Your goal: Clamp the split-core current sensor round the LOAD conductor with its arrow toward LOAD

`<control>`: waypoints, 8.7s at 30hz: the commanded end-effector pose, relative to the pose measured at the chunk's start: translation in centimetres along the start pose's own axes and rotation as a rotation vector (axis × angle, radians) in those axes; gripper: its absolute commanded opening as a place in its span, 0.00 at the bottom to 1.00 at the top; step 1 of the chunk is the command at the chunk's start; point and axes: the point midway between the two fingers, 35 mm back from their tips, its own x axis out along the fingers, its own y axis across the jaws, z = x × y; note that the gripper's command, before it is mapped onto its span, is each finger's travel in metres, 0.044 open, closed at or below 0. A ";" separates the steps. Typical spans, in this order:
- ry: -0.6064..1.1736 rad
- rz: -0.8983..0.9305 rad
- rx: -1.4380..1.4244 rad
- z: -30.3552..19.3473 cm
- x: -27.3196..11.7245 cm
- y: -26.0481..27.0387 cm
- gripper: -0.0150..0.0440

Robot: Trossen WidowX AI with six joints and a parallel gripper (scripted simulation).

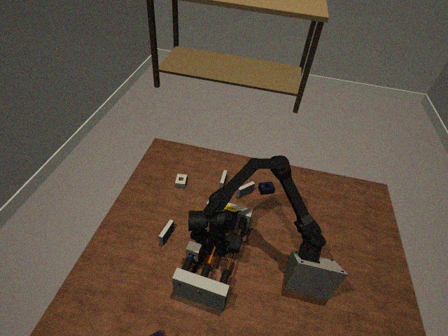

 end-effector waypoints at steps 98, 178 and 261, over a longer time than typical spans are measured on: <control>-0.005 0.007 -0.013 0.0 -1.3 -0.2 0.25; -0.003 0.004 -0.012 1.9 -1.2 -0.1 0.73; 0.268 0.166 -0.712 6.3 -11.7 -2.5 1.00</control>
